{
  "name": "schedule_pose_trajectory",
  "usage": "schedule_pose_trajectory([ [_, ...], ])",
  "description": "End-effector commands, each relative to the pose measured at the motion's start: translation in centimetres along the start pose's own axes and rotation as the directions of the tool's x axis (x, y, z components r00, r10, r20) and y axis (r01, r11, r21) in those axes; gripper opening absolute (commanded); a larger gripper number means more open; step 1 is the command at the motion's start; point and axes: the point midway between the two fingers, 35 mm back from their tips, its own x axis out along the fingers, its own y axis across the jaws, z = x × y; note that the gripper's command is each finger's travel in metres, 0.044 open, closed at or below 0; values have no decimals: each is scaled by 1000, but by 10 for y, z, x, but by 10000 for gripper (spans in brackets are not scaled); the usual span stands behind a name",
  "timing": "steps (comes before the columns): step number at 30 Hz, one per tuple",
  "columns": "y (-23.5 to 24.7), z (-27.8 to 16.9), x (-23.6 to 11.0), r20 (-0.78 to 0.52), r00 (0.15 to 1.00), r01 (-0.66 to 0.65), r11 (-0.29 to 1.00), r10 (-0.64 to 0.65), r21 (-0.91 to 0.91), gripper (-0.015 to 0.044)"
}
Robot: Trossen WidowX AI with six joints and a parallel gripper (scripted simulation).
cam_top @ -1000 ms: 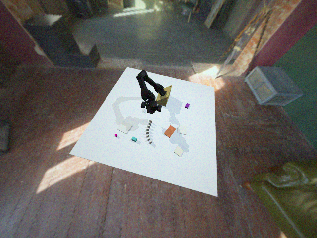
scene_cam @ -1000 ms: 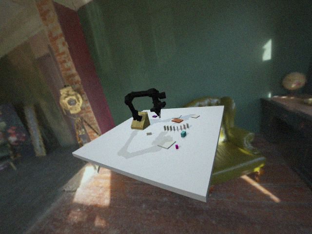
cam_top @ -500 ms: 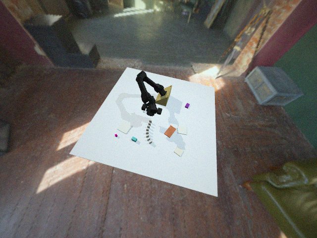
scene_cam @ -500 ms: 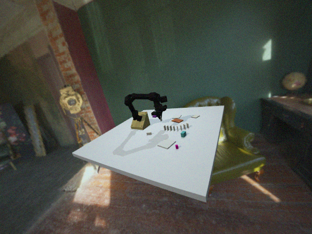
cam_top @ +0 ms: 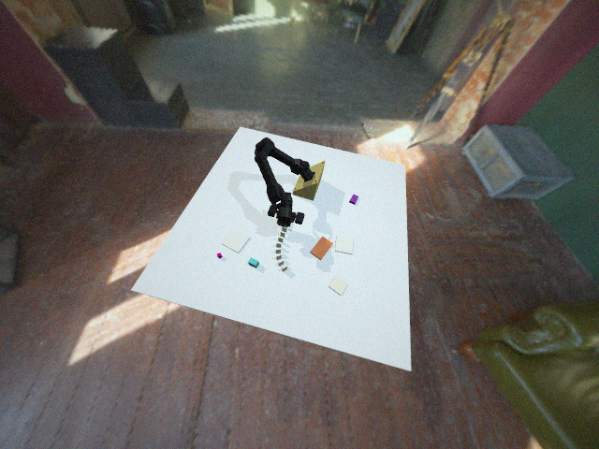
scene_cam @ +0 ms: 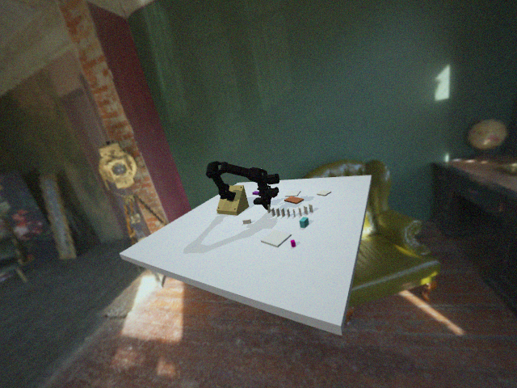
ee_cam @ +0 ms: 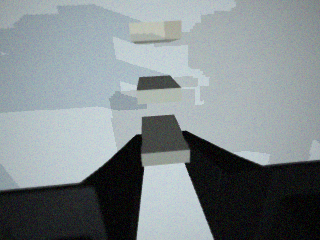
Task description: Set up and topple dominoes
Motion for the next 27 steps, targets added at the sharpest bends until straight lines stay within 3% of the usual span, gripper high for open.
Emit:
schedule_pose_trajectory([
  [1, 0, -6, 16, -8, 1000, 10, 1000, -10, -13, 107],
  [13, 0, -6, 16, -8, 1000, 10, 1000, -10, -13, 107],
  [25, 0, -6, 16, -8, 1000, 10, 1000, -10, -13, 422],
  [27, 0, -6, 16, -8, 1000, 10, 1000, -10, -13, 440],
])
